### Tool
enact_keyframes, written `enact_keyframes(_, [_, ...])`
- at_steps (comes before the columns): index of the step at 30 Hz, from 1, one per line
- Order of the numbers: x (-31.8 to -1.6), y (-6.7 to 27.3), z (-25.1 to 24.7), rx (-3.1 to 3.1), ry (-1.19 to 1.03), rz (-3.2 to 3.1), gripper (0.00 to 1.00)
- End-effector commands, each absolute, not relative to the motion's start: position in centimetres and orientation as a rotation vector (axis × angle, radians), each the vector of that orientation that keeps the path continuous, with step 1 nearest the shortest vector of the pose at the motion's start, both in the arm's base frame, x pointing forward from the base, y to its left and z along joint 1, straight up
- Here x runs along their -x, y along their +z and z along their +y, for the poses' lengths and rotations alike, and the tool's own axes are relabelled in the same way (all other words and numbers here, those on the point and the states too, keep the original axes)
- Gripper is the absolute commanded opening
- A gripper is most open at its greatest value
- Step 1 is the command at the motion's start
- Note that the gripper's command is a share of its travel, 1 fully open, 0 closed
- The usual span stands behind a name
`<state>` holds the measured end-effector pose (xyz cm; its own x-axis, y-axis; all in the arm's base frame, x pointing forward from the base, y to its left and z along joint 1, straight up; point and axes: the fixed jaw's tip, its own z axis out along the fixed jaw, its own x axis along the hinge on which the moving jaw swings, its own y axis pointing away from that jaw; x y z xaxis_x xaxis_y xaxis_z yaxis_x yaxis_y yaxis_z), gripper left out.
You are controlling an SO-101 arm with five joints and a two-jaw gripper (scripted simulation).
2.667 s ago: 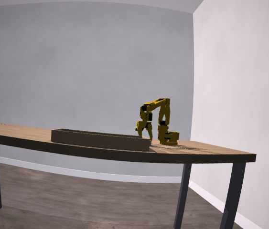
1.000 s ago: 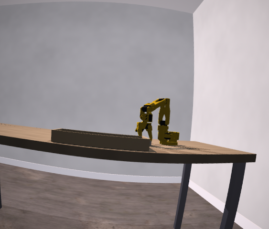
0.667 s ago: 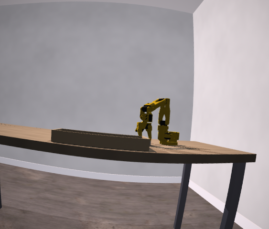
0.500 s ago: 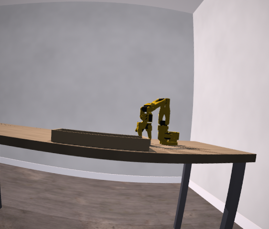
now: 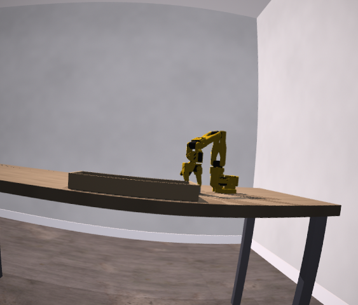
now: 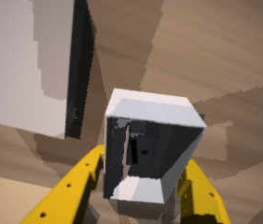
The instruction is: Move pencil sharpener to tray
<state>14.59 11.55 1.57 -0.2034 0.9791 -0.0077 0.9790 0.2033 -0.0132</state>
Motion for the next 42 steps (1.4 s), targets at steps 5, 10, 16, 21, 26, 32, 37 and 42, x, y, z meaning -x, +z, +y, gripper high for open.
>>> enact_keyframes(5, [-14.6,1.7,11.8,1.981,0.000,-2.439,0.21])
enact_keyframes(10, [-14.6,1.7,11.8,1.981,0.000,-2.439,0.21])
enact_keyframes(16, [-14.6,1.9,11.9,1.981,0.000,-2.439,0.21])
enact_keyframes(21, [-14.7,2.4,11.9,1.981,0.000,-2.439,0.21])
enact_keyframes(26, [-14.7,2.9,11.9,1.981,0.000,-2.439,0.21])
enact_keyframes(32, [-14.8,4.1,12.0,1.981,0.000,-2.439,0.21])
enact_keyframes(37, [-14.8,5.1,12.0,1.981,0.000,-2.439,0.21])
enact_keyframes(42, [-14.7,5.7,11.9,1.981,0.000,-2.439,0.21])
